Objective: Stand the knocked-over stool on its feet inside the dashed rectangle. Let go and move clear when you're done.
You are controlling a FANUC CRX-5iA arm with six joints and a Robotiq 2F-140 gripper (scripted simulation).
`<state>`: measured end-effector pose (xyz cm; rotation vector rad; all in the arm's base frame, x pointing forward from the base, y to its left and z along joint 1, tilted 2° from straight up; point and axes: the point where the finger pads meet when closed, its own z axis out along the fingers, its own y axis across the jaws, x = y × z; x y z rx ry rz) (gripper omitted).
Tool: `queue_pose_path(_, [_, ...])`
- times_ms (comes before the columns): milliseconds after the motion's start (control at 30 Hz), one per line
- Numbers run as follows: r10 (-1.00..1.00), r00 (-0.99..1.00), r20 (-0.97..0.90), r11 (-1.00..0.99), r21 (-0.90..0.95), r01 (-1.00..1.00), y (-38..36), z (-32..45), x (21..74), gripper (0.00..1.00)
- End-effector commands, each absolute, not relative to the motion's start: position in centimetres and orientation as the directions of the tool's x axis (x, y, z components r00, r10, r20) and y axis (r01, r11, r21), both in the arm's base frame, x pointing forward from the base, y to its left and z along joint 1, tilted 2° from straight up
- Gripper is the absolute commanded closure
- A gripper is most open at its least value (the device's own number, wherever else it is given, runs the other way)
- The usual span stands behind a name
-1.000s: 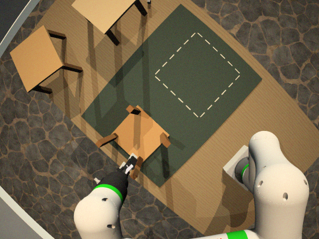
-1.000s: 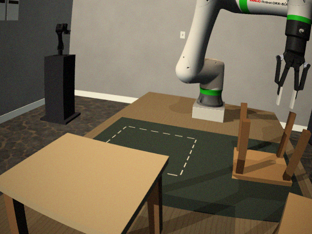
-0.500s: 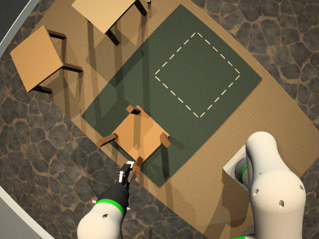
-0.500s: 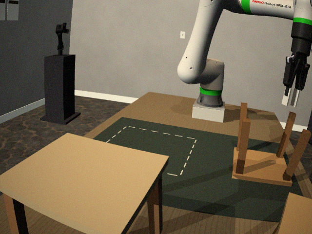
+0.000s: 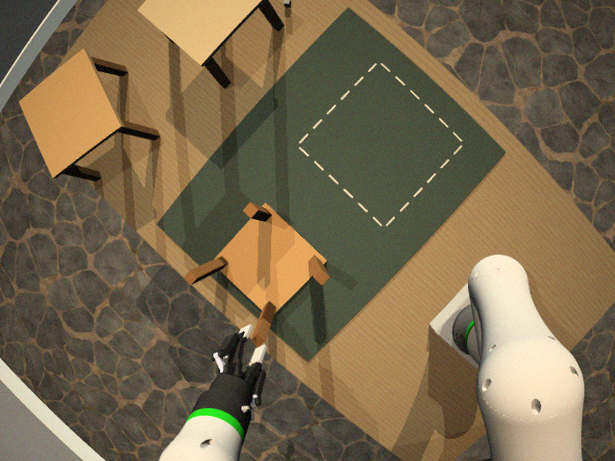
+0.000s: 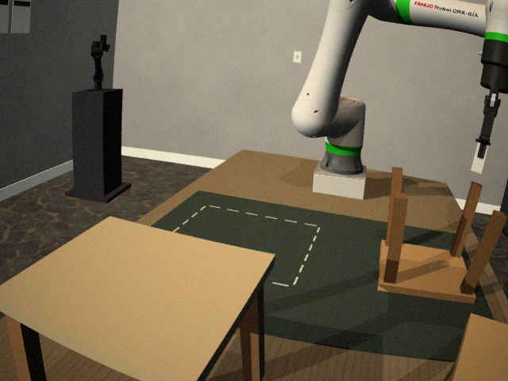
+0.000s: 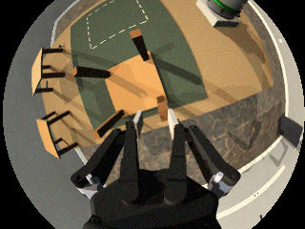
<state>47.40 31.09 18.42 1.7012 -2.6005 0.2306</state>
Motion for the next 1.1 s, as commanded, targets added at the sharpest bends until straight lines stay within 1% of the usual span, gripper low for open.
queue_pose_path(0, [-0.982,-0.137,0.127,0.127,-0.079,-0.989,31.7,18.5,46.9,0.61])
queue_pose_path(200, [-0.982,0.11,0.152,-0.119,-0.054,-0.991,32.3,18.5,46.3,0.61])
queue_pose_path(433, [-0.901,0.399,0.173,-0.407,-0.015,-0.913,32.7,18.5,45.8,0.61])
queue_pose_path(500, [-0.901,0.399,0.173,-0.407,-0.015,-0.913,32.7,18.5,45.8,0.61])
queue_pose_path(533, [-0.841,0.511,0.179,-0.519,0.003,-0.855,32.8,18.5,45.8,0.61])
queue_pose_path(767, [-0.66,0.728,0.184,-0.734,0.048,-0.678,33.0,18.5,45.6,0.61])
queue_pose_path(1000, [-0.415,0.893,0.174,-0.895,0.096,-0.435,33.0,18.5,45.6,0.61])
queue_pose_path(1067, [-0.415,0.893,0.174,-0.895,0.096,-0.435,33.0,18.5,45.6,0.61])
